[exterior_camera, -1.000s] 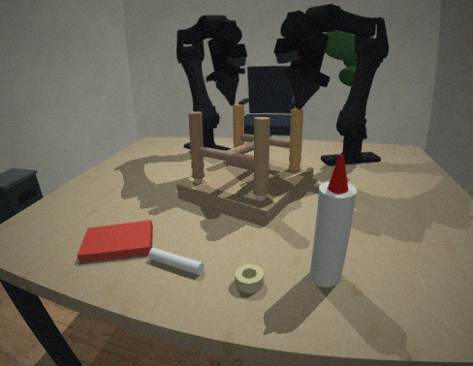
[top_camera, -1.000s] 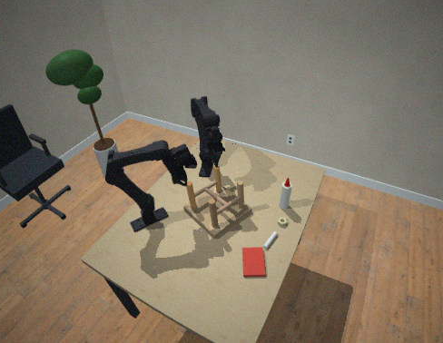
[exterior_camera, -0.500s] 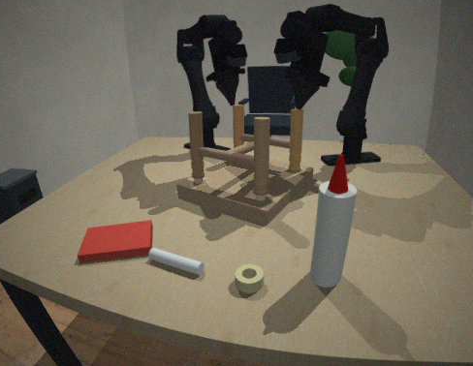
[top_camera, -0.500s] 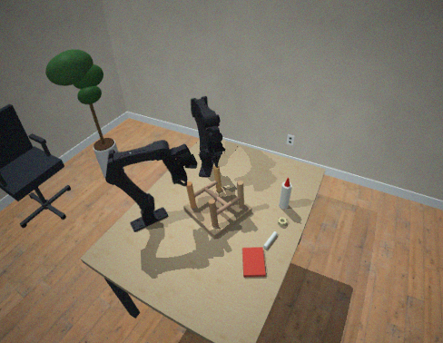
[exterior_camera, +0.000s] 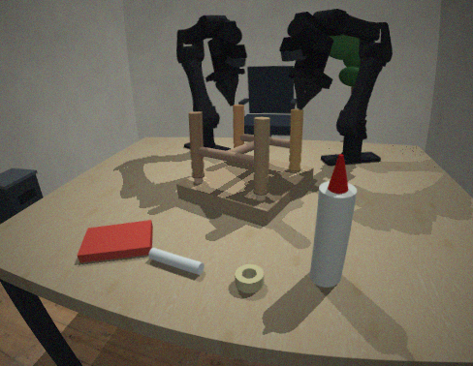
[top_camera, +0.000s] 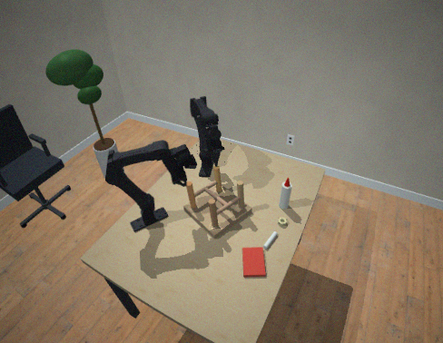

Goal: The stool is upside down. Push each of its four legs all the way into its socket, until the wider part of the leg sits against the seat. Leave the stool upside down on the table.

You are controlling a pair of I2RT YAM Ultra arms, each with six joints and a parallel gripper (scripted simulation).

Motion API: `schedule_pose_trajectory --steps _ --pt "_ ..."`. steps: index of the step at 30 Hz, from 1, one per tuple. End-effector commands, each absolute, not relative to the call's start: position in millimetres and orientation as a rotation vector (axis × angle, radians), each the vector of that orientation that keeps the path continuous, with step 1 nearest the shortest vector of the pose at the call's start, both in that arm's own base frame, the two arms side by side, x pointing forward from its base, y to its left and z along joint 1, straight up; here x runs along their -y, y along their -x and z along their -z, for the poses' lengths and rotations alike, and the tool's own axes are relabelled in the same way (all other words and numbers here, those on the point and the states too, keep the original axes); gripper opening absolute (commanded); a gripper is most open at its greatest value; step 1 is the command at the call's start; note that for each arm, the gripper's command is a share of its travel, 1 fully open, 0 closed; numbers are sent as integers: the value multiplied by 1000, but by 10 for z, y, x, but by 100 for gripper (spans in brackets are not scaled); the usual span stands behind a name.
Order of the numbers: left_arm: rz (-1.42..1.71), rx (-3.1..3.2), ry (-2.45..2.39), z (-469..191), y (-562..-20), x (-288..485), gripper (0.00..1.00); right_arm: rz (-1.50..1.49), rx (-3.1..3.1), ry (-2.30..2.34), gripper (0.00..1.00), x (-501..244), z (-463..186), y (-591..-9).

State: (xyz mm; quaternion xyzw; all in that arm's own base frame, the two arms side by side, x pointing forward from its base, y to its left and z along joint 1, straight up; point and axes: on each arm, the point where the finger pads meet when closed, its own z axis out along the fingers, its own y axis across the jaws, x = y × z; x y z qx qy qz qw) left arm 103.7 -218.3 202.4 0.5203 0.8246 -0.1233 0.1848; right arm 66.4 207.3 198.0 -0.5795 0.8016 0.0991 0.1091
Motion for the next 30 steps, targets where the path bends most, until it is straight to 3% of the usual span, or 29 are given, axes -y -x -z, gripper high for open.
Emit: schedule_pose_trajectory --steps 1,2,30 --pt "142 -2540 -1600 -1453 -745 1534 0 -40 -2551 1837 0 -1469 -1447 -489" --pt "368 -2293 -1453 -2099 -1050 2207 0 -291 -2352 1718 0 -2046 -1968 -631" --pt "354 -2315 -1474 -2619 -968 2052 0 -328 -2321 1698 0 -2114 -2062 -648"
